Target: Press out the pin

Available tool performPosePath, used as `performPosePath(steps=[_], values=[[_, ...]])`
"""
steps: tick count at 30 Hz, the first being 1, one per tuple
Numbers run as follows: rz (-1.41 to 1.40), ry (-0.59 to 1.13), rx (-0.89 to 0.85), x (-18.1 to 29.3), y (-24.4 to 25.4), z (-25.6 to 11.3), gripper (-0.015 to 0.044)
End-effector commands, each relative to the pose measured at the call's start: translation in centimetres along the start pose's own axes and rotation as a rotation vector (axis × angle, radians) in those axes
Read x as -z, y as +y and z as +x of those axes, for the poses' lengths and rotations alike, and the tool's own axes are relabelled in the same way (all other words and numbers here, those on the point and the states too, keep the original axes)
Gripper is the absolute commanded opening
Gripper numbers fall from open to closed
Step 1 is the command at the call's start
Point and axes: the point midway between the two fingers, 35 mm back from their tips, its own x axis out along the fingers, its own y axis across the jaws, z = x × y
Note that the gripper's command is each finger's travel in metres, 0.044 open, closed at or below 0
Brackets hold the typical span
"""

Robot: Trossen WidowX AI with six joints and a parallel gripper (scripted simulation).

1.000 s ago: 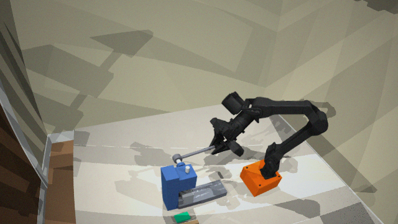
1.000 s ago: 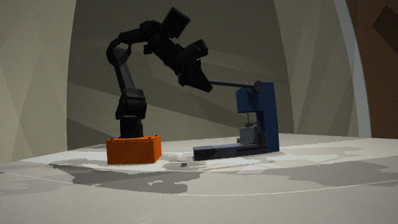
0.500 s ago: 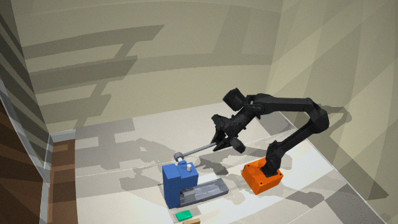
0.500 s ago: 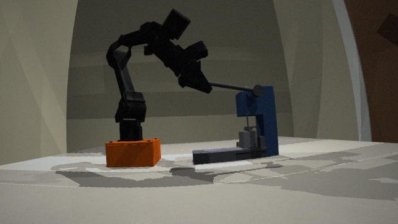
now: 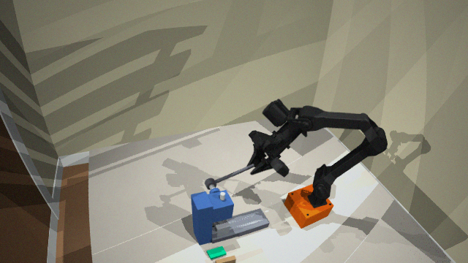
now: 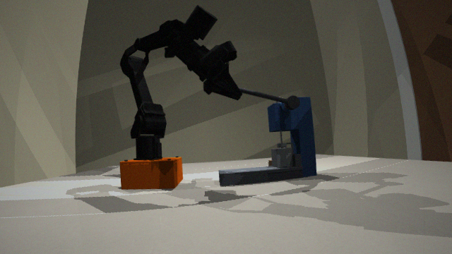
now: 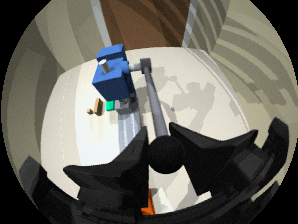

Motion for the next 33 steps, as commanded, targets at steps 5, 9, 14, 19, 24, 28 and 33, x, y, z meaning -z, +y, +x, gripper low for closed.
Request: performPosePath(steps=[5, 9, 14, 19, 24, 28, 33], values=[[-0.006, -0.015, -0.001, -1.6, 0.0, -0.8, 0.0000], [-0.006, -0.015, -0.001, -2.1, 0.0, -1.0, 0.0000], [-0.006, -0.016, -0.001, -2.7, 0.0, -1.2, 0.0000], [-0.006, -0.016, -0.001, -3.4, 0.0, -1.4, 0.0000], [-0.006, -0.016, -0.001, -4.0, 0.0, -1.6, 0.0000], [-0.006, -0.016, -0.001, -4.6, 0.0, -1.8, 0.0000], [-0.006, -0.017, -0.001, -5.2, 0.0, -1.9, 0.0000]])
